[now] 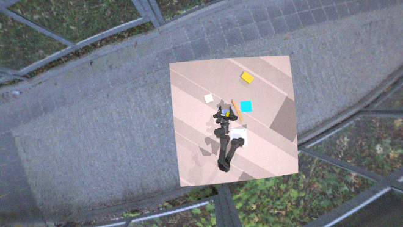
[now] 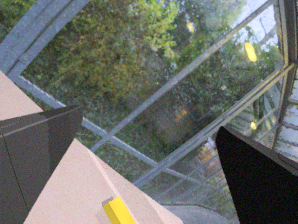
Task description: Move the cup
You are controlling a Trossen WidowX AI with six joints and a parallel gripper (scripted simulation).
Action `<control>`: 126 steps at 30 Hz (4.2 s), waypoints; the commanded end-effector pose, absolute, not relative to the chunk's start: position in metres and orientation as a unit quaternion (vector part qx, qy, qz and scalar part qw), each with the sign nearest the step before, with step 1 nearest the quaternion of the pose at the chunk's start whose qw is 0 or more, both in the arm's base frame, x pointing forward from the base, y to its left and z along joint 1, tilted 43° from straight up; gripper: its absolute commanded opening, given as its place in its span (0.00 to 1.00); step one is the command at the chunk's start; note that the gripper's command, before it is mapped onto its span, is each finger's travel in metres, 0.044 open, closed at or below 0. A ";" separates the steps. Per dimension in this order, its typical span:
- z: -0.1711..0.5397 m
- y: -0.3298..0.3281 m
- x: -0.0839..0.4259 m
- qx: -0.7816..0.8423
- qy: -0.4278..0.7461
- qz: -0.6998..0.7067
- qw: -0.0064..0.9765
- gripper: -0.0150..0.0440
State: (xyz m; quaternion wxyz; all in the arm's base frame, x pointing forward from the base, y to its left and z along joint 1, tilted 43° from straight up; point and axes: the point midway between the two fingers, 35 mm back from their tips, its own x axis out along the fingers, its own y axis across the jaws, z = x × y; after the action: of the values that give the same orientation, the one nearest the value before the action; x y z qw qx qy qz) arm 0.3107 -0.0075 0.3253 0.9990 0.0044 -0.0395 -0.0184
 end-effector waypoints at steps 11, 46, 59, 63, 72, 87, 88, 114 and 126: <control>0.146 0.017 0.321 0.235 0.424 0.039 0.874 0.54; 0.083 0.057 0.235 0.509 0.727 -0.078 0.455 0.54; 0.067 0.071 0.235 0.509 0.727 -0.078 0.455 0.54; 0.062 0.076 0.234 0.509 0.727 -0.078 0.455 0.54; 0.052 0.086 0.232 0.509 0.727 -0.077 0.455 0.54; 0.043 0.094 0.231 0.508 0.726 -0.076 0.457 0.53; 0.043 0.094 0.231 0.508 0.726 -0.076 0.457 0.51; 0.046 0.090 0.232 0.508 0.726 -0.076 0.457 0.25; 0.075 0.063 0.234 0.509 0.727 -0.077 0.455 0.25</control>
State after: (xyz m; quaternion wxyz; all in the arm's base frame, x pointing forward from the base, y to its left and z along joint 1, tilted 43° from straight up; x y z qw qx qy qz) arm 0.2335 0.0717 0.0668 0.4523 0.5098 0.7276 -0.0778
